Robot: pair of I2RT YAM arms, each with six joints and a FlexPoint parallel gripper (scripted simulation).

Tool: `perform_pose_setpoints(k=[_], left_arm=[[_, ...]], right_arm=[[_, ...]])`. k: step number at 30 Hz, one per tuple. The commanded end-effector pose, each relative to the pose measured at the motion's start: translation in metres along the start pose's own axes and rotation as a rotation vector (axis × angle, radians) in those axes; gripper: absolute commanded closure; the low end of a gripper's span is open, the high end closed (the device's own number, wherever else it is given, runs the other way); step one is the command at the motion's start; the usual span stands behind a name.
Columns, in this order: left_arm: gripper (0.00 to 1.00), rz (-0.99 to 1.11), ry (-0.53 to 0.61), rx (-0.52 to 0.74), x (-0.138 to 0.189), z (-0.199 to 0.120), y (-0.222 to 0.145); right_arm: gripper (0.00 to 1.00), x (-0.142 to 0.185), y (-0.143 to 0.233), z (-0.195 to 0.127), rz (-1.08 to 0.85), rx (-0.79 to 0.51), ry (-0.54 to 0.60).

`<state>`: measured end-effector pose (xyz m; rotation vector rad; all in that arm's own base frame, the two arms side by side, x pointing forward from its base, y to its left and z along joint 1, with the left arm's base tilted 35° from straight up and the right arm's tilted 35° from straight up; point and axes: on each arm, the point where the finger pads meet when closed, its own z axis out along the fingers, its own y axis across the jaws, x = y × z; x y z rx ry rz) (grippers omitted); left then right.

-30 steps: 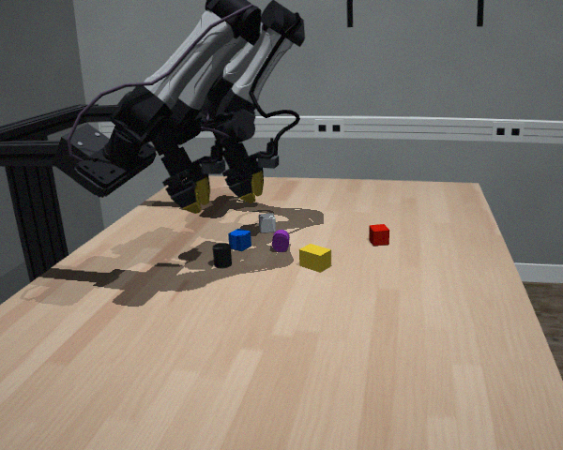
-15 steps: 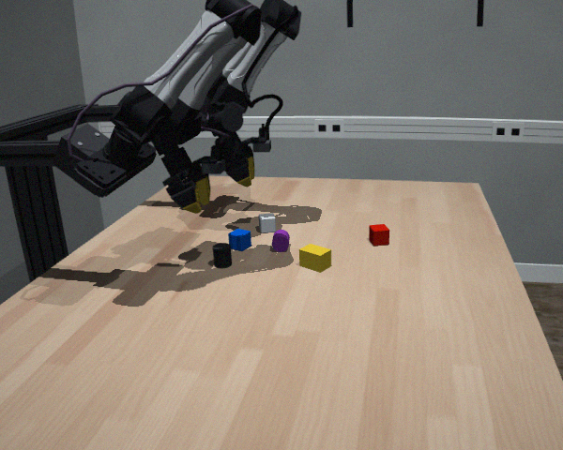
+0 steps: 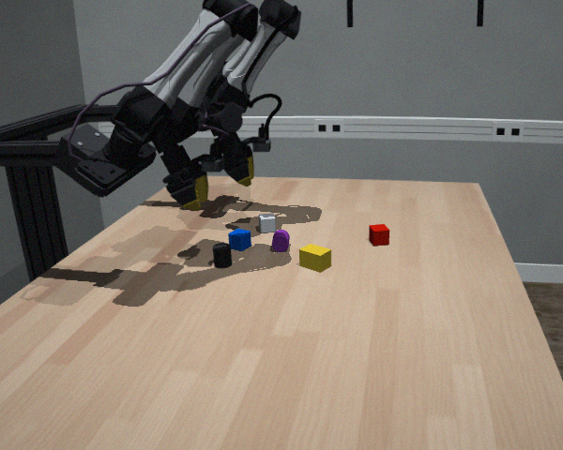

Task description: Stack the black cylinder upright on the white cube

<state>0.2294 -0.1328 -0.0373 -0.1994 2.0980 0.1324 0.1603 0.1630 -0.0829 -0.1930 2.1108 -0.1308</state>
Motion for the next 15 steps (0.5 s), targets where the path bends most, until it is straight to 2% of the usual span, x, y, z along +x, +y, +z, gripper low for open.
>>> perform_pose_setpoints(k=[1,5,7,10,15], left_arm=[[0.39,-0.029,-0.02,0.025,-0.007,-0.005,-0.009],[0.39,-0.029,-0.02,0.025,-0.007,-0.005,-0.009],[0.39,-0.029,-0.02,0.025,-0.007,-0.005,-0.009],[0.39,-0.029,-0.02,0.025,-0.007,-0.005,-0.009],[0.39,-0.029,-0.02,0.025,-0.007,-0.005,-0.009]], right_arm=[[0.39,0.008,0.017,-0.002,-0.041,-0.012,0.032],[0.39,0.028,0.033,-0.005,-0.184,-0.05,0.117],[0.39,0.028,0.033,-0.005,-0.184,-0.05,0.117],[0.39,0.049,0.036,-0.002,-0.24,-0.067,0.232],[0.39,0.073,0.009,0.007,-0.335,-0.005,0.381]])
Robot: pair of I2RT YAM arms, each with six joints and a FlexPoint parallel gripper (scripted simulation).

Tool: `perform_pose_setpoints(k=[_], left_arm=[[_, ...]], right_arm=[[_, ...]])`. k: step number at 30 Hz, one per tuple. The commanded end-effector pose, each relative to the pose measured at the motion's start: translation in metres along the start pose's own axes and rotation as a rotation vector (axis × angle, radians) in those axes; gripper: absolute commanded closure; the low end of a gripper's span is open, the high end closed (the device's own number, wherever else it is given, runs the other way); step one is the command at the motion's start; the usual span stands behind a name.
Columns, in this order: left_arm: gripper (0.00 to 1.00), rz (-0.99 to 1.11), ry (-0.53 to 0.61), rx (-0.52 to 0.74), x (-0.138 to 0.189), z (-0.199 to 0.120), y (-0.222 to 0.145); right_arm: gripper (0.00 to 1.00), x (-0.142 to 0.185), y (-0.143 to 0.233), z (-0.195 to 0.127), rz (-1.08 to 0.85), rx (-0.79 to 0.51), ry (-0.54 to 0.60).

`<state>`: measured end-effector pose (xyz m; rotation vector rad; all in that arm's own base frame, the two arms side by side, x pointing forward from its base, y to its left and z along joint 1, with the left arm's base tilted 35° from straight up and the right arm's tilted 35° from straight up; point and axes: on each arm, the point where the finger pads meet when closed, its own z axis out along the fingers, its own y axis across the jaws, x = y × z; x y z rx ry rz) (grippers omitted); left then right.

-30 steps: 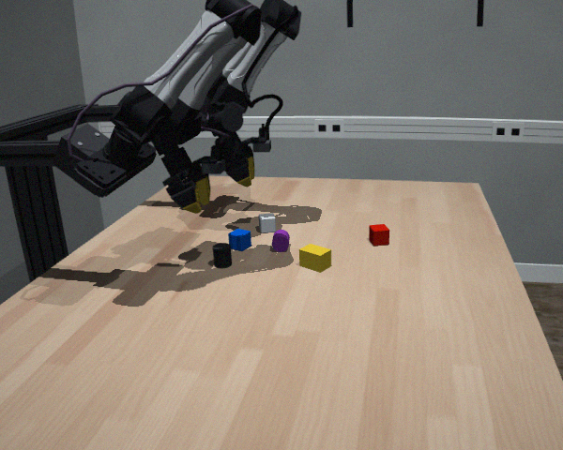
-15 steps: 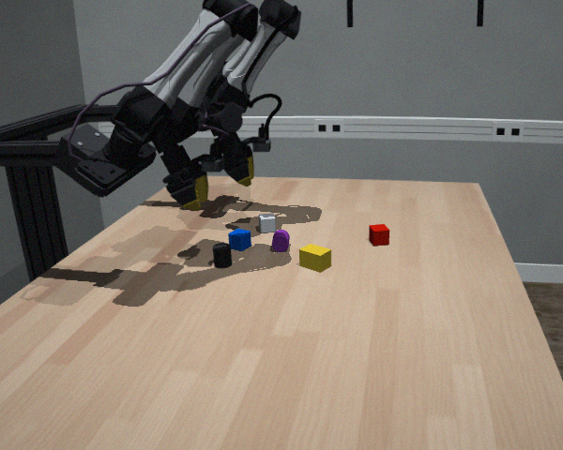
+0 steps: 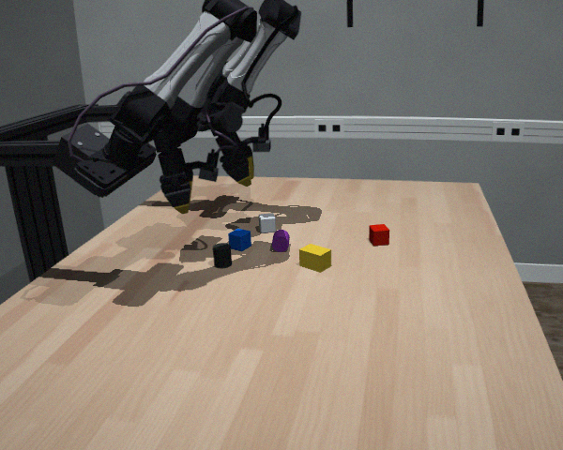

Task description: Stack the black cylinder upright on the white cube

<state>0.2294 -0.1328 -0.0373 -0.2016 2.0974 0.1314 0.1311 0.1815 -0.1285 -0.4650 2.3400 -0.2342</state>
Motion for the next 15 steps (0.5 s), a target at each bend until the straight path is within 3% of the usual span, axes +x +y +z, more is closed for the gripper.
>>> perform_pose_setpoints(k=[1,7,9,15], left_arm=[[0.39,-0.027,-0.02,0.025,-0.007,-0.005,-0.009],[0.39,-0.027,-0.02,0.025,-0.007,-0.005,-0.009],[0.39,-0.027,-0.02,0.025,-0.007,-0.005,-0.009],[0.39,-0.027,-0.02,0.025,-0.007,-0.005,-0.009]], right_arm=[[0.39,0.029,-0.027,0.017,-0.134,0.087,0.178],[0.39,0.034,-0.063,0.035,-0.144,0.19,0.412],[0.39,0.034,-0.063,0.035,-0.144,0.19,0.412],[0.39,0.025,-0.054,0.032,-0.168,0.053,0.588]])
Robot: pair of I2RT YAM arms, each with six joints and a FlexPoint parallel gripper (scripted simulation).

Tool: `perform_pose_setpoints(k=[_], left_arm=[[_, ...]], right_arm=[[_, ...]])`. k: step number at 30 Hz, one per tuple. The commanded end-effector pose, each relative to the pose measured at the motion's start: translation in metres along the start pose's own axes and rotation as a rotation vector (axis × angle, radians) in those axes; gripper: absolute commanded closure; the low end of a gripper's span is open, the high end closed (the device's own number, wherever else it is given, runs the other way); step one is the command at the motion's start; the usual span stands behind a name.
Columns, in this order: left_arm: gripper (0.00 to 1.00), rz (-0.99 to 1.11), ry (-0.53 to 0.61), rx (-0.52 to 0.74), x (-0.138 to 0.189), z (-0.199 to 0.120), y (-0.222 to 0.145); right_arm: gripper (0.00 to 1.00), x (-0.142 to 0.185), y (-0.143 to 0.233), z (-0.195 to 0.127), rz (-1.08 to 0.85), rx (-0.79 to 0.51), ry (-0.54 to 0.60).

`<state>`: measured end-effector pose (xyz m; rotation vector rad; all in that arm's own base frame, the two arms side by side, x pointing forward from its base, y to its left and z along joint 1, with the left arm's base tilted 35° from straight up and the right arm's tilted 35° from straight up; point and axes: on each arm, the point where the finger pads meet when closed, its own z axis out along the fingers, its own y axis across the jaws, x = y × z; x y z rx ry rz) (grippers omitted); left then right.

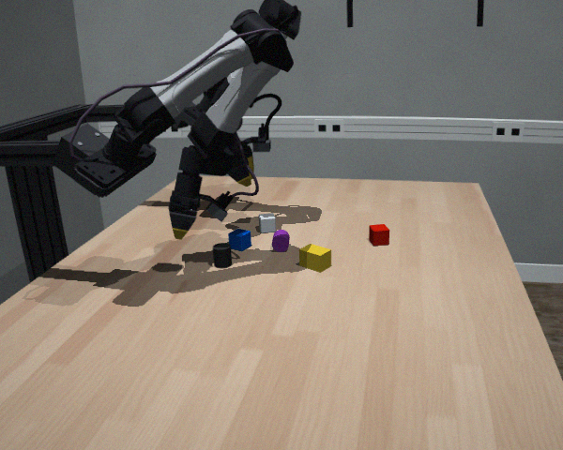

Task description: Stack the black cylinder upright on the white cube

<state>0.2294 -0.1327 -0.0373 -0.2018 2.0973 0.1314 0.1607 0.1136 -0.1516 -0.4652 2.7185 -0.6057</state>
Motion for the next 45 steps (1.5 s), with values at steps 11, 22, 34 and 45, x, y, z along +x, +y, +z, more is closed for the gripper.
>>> perform_pose_setpoints(k=[11,22,34,45], left_arm=[[0.39,-0.027,-0.02,0.025,-0.007,-0.005,-0.009],[0.39,-0.027,-0.02,0.025,-0.007,-0.005,-0.009],[0.39,-0.027,-0.02,0.025,-0.007,-0.005,-0.009],[0.33,0.085,0.019,0.022,0.001,-0.002,-0.009]], right_arm=[[0.39,-0.03,0.026,-0.048,-0.382,-0.281,0.075],[0.39,-0.074,0.024,-0.12,-0.763,-0.542,-0.123],[0.39,-0.1,0.004,-0.189,-1.104,-0.688,-0.429],[0.39,-0.11,-0.023,-0.25,-1.363,-0.712,-0.757]])
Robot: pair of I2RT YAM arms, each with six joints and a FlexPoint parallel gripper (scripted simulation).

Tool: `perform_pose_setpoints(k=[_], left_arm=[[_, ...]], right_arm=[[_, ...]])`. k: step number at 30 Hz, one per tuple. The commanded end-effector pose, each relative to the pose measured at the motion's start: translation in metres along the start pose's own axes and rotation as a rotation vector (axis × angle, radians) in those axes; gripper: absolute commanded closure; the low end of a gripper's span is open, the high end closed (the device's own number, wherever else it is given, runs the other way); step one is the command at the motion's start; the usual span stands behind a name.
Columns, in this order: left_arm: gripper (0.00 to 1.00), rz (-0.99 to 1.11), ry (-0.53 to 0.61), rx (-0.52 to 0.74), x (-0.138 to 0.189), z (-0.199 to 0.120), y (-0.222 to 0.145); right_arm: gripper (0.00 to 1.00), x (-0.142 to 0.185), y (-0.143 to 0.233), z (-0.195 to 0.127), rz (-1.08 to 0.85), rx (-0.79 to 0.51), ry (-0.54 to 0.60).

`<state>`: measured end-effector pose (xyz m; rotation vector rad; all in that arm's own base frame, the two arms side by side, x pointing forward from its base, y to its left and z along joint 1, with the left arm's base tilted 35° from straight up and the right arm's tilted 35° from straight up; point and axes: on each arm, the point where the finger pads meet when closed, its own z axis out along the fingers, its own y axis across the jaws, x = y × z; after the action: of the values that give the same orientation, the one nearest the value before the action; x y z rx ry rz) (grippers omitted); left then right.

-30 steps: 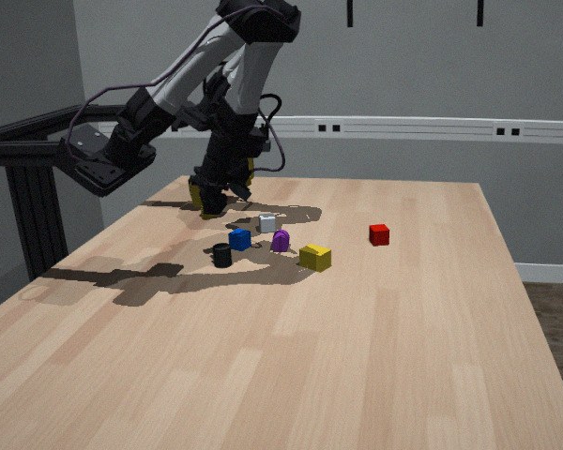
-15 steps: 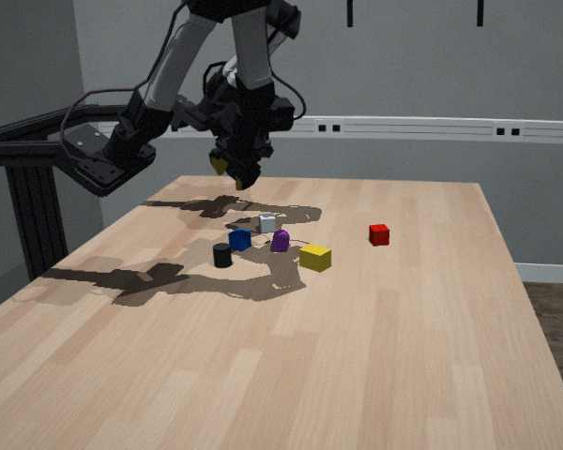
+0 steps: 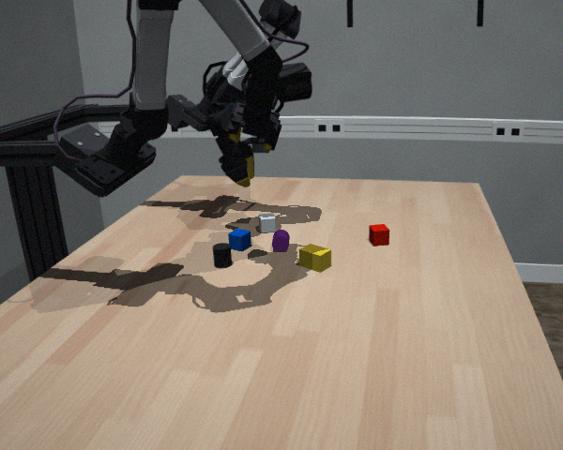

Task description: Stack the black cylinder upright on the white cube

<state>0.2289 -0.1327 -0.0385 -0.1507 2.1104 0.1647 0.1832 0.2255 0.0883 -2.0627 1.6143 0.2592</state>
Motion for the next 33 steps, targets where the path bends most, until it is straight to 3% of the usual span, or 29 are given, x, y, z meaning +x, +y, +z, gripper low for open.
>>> perform_pose_setpoints(k=[1,15,17,33], left_arm=[[0.33,0.072,0.022,0.03,0.0,-0.001,-0.012],[0.33,0.815,0.195,0.195,0.027,0.022,-0.079],[0.33,0.815,0.195,0.195,0.027,0.022,-0.079],[0.33,1.454,0.221,0.468,0.044,0.04,-0.147]], right_arm=[[0.39,-0.008,0.007,-0.017,-0.147,-0.068,-0.061],[0.39,-0.026,0.004,-0.067,-0.37,0.01,-0.194],[0.39,-0.026,0.004,-0.067,-0.37,0.01,-0.194],[0.39,-0.028,0.002,-0.078,-0.41,0.039,-0.208]])
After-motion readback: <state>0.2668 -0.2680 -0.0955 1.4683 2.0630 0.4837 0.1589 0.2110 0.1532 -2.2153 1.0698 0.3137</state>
